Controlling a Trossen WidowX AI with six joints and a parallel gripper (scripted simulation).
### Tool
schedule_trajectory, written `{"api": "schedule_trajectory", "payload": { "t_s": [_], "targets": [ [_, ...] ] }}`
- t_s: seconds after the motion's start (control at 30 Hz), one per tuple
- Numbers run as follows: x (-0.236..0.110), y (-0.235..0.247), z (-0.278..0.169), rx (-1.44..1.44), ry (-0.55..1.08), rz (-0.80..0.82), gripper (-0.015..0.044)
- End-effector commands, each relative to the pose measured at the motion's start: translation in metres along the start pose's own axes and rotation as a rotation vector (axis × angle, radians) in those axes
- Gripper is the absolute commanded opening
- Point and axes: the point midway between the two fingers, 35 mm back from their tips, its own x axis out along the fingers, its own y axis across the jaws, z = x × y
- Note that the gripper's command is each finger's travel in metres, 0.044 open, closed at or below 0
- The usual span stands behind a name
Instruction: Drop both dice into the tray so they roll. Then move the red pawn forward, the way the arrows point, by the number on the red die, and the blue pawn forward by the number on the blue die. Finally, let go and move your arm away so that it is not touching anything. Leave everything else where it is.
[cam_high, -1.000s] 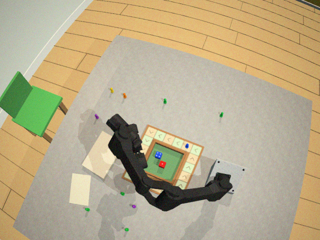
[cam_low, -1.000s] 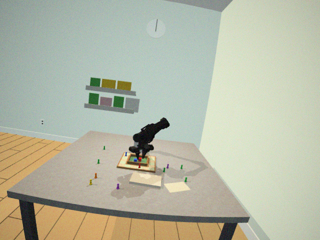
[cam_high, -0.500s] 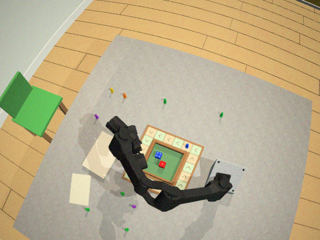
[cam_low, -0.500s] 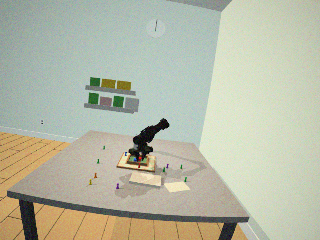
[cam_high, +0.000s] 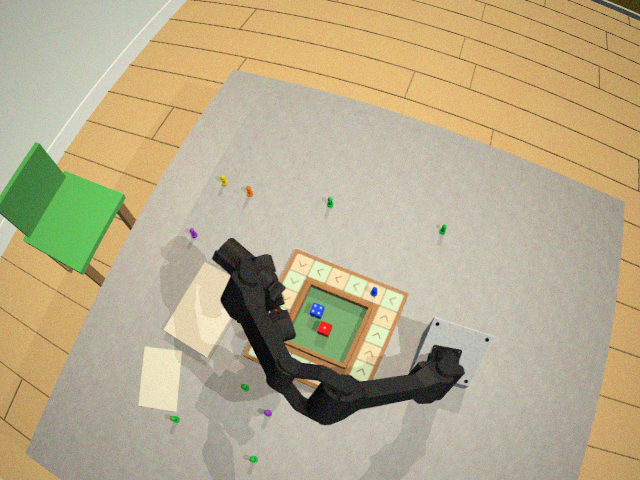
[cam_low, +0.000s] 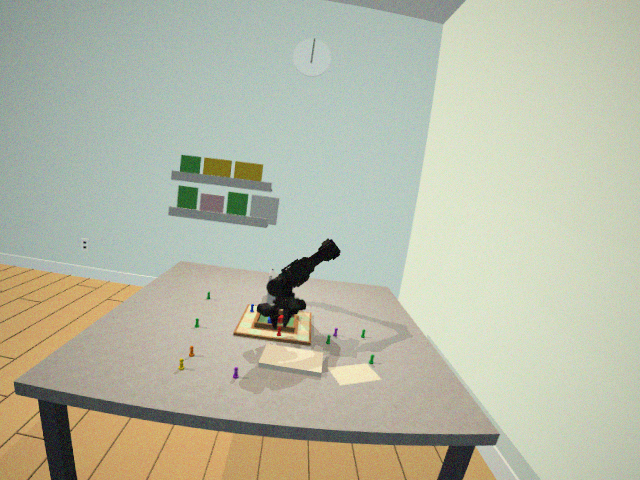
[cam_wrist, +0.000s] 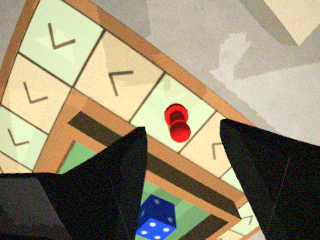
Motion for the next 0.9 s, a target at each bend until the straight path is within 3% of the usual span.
{"api": "schedule_trajectory", "payload": {
  "t_s": [0.0, 0.3, 0.53, 0.87],
  "targets": [
    [0.011, 0.001, -0.002, 0.01, 0.003, 0.01, 0.02],
    [0.022, 0.002, -0.002, 0.009, 0.002, 0.011, 0.02],
    [0.022, 0.002, -0.002, 0.009, 0.002, 0.011, 0.0016],
    [0.014, 0.0, -0.001, 0.01, 0.003, 0.009, 0.0]
  ]
}}
